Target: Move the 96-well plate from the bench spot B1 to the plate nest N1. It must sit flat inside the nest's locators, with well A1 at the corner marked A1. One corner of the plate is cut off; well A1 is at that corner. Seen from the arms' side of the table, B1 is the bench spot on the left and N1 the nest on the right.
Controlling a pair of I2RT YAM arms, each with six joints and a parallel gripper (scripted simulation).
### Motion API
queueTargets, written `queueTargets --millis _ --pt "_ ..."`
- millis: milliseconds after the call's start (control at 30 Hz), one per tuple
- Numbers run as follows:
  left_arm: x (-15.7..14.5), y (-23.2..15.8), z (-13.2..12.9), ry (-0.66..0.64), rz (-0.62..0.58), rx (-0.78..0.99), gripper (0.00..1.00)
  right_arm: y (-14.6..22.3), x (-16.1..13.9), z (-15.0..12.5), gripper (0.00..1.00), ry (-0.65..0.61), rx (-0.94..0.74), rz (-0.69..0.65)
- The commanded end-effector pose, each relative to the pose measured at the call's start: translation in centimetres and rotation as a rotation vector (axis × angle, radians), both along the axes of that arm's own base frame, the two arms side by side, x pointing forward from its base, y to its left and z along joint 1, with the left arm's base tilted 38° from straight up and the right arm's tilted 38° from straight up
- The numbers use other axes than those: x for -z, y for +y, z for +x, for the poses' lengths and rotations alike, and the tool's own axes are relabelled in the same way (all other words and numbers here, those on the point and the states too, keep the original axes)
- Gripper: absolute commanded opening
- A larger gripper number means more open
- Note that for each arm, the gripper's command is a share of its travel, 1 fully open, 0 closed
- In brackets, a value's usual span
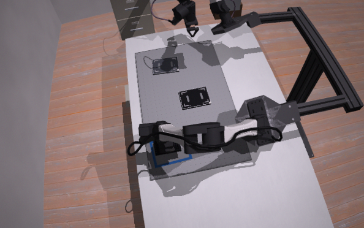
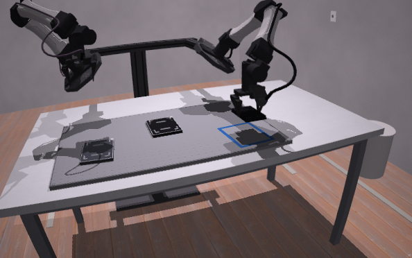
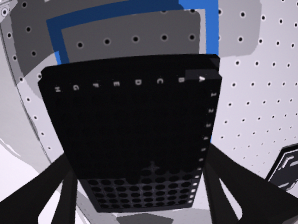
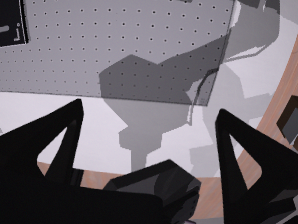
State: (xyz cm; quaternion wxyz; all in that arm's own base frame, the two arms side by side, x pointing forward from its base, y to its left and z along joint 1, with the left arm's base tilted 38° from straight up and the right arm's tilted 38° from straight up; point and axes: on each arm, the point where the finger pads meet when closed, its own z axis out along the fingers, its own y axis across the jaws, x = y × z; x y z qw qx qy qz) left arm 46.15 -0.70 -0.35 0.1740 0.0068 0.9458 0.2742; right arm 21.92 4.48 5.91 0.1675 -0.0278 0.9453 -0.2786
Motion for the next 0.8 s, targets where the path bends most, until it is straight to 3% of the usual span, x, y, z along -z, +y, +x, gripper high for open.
queueTargets --millis 0,633,767 --pt "-0.93 -0.83 -0.02 -0.011 0.007 0.007 0.0 0.09 -0.15 -0.04 1.0 -0.005 0.006 0.004" --pt "-0.36 -0.22 -0.05 -0.003 0.002 0.0 0.0 0.09 -0.15 -0.04 1.0 -0.005 0.006 0.004" --pt "-0.51 -1.14 -0.28 0.059 0.048 0.104 0.0 0.09 -0.15 -0.04 1.0 -0.005 0.006 0.004"
